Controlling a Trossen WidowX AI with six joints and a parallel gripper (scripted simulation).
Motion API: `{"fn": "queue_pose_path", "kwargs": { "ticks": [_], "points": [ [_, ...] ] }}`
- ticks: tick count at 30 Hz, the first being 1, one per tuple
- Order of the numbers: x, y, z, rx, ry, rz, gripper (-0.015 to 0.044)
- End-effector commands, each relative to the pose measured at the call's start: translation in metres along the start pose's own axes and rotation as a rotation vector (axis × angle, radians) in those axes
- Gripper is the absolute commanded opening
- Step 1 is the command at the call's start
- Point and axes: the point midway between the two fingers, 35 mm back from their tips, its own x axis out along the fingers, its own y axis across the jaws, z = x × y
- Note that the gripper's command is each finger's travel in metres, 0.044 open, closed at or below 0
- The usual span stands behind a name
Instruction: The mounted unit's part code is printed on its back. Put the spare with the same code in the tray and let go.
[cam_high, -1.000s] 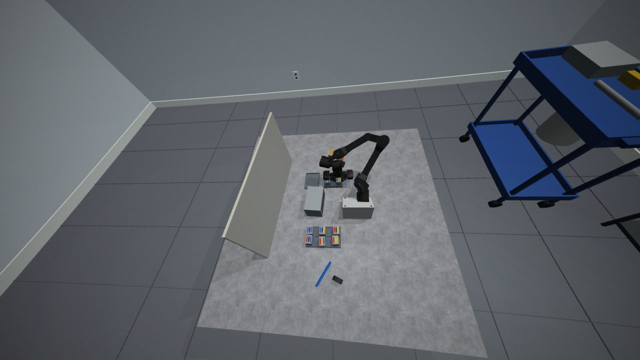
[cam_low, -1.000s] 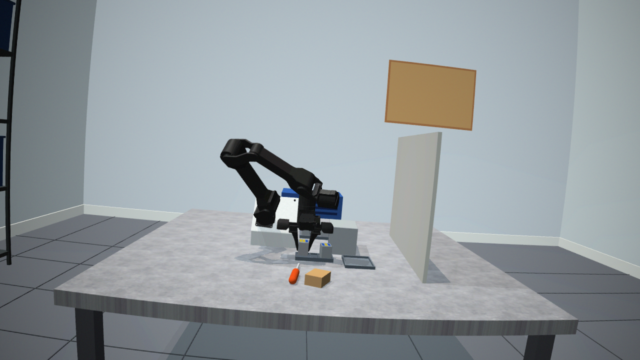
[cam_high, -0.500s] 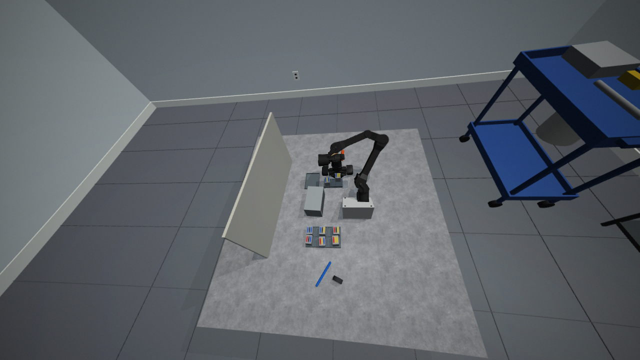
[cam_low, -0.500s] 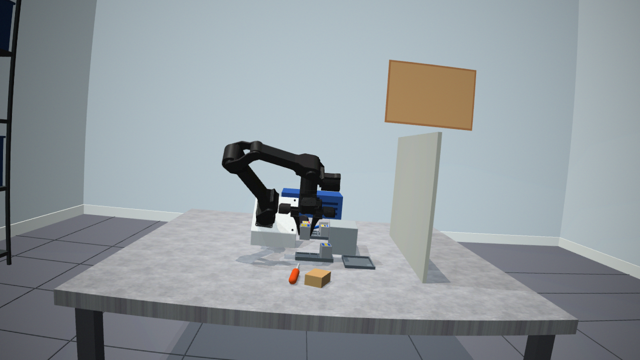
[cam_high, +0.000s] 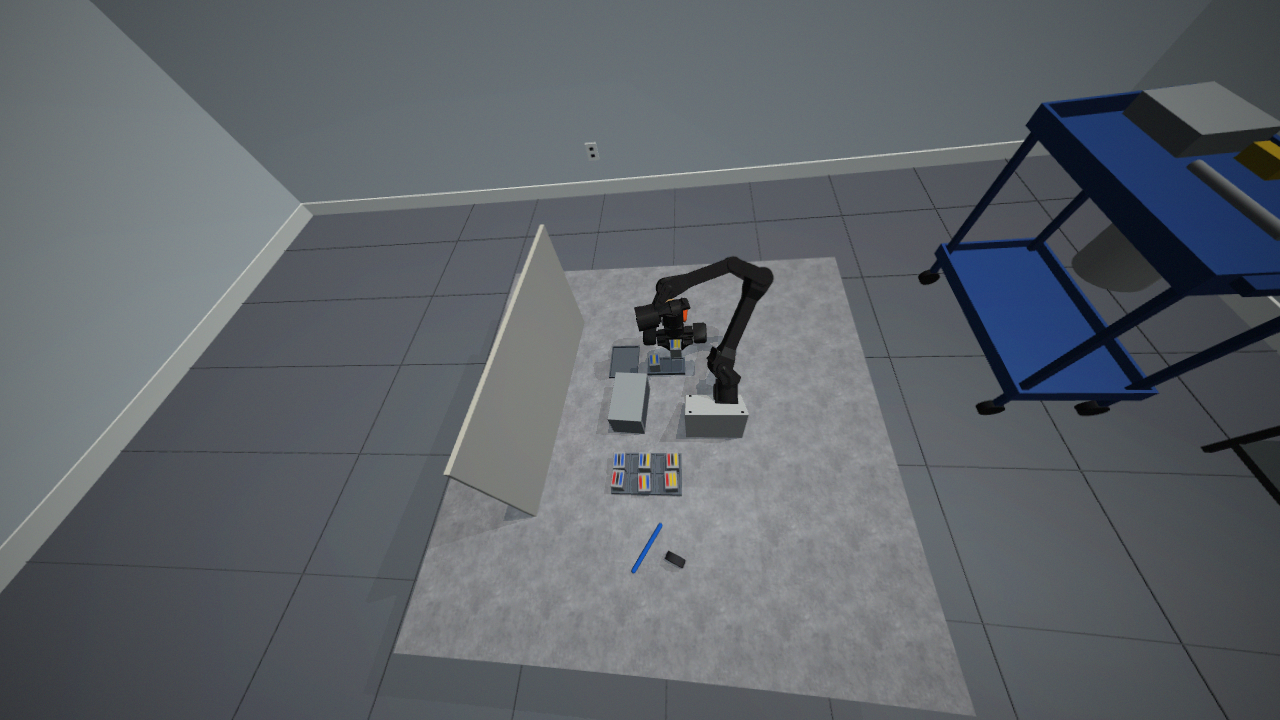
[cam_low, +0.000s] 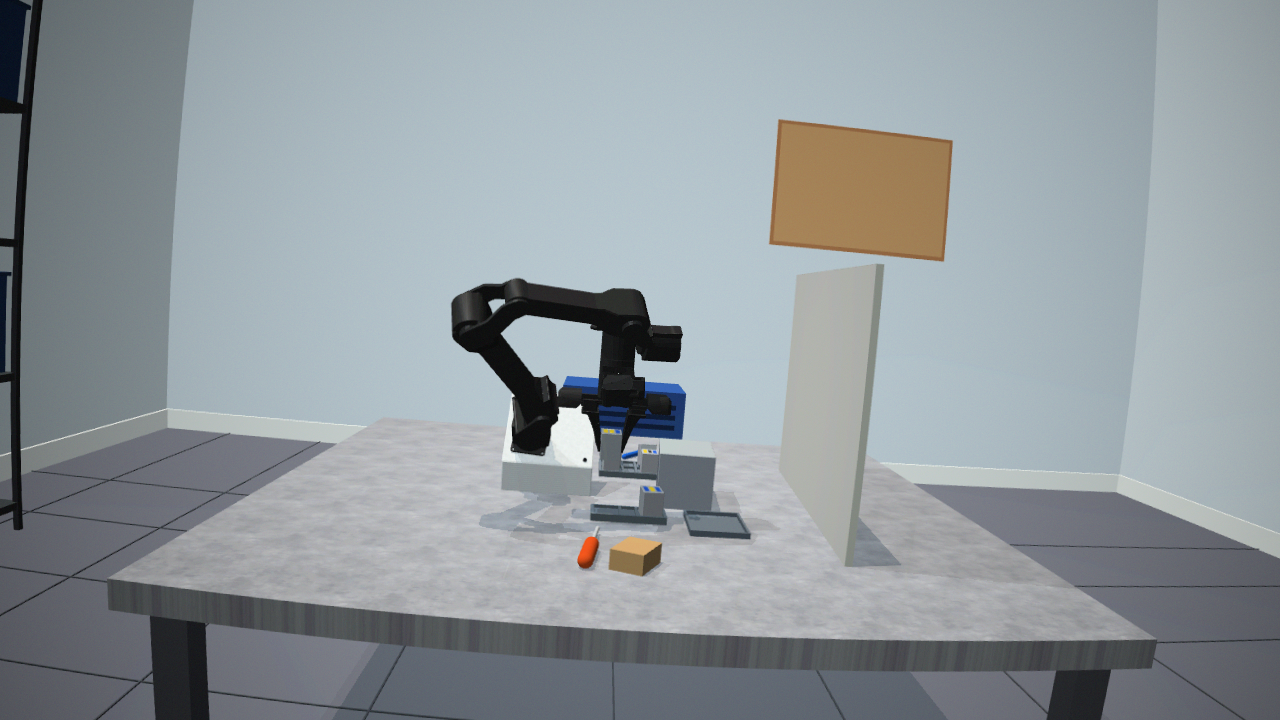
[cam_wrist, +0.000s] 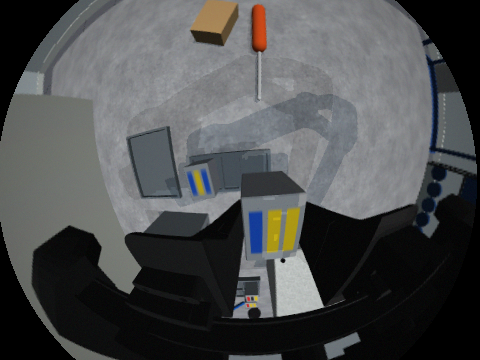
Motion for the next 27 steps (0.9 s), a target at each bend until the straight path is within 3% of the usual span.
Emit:
{"fn": "queue_pose_path", "kwargs": {
  "ticks": [1, 7, 27],
  "points": [
    [-0.013, 0.002, 0.001, 0.008, 0.001, 0.008, 0.0000],
    [-0.020, 0.008, 0.003, 0.009, -0.001, 0.009, 0.0000],
    [-0.034, 0.101, 0.018, 0.013, 0.005, 0.010, 0.0000]
  ]
}}
